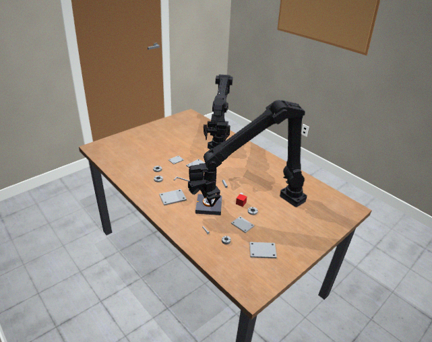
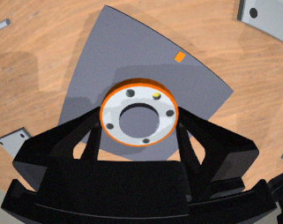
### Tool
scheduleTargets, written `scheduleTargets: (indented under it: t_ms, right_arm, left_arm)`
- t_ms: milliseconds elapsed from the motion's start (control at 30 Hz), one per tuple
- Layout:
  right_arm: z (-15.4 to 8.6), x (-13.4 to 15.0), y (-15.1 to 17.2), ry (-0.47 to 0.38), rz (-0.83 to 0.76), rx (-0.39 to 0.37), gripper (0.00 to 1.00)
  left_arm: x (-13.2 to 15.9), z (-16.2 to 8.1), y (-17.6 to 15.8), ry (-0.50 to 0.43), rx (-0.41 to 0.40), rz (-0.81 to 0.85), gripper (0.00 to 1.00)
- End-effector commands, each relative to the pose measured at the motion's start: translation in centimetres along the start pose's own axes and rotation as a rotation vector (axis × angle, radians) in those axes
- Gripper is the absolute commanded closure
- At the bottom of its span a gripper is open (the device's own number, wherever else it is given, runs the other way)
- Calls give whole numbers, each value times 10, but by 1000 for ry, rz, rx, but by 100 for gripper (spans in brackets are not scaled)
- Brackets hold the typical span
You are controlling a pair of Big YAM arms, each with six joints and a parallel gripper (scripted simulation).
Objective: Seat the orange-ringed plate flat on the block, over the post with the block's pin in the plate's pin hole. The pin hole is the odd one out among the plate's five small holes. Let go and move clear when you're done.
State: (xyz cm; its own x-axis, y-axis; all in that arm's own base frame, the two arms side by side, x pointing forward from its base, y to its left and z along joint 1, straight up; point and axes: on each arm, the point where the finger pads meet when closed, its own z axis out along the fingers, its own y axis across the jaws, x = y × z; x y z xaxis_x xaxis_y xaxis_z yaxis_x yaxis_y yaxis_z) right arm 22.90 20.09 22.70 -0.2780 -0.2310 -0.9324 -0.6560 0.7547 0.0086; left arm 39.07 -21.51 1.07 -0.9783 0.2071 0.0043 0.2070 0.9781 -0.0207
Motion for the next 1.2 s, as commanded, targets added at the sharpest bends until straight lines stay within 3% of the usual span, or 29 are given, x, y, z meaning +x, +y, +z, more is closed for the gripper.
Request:
scheduleTargets:
  t_ms: [0,133,200,267,467,500,633,733,767,833,1167]
  right_arm:
    - [-2,-12,0,-30,-9,-1,0]
    - [-2,-12,0,-30,-9,-1,0]
    - [-2,-12,0,-30,-9,-1,0]
    - [-2,-12,0,-30,-9,-1,0]
    - [-2,-12,0,-30,-9,-1,0]
    - [-2,-12,0,-30,-9,-1,0]
    - [-2,-12,0,-30,-9,-1,0]
    - [-2,-12,0,-30,-9,-1,0]
    - [-2,-12,0,-30,-9,-1,0]
    - [-2,-12,0,-30,-9,-1,0]
    - [-2,-12,0,-30,-9,-1,0]
  left_arm:
    - [21,29,8,89,-25,-3,40]
    - [21,29,8,89,-25,-3,40]
    - [-11,-3,-1,-10,5,0,40]
    - [-19,-23,-3,-58,19,1,40]
    - [-19,-21,-3,-53,18,1,40]
    - [-5,-6,0,-14,5,0,40]
    - [-3,-4,-1,-10,3,0,40]
    - [-3,-4,-1,-10,3,0,6]
    - [-3,-4,-1,-10,3,0,0]
    - [-15,-22,-1,-47,14,1,0]
    - [-23,-37,1,-72,19,1,0]
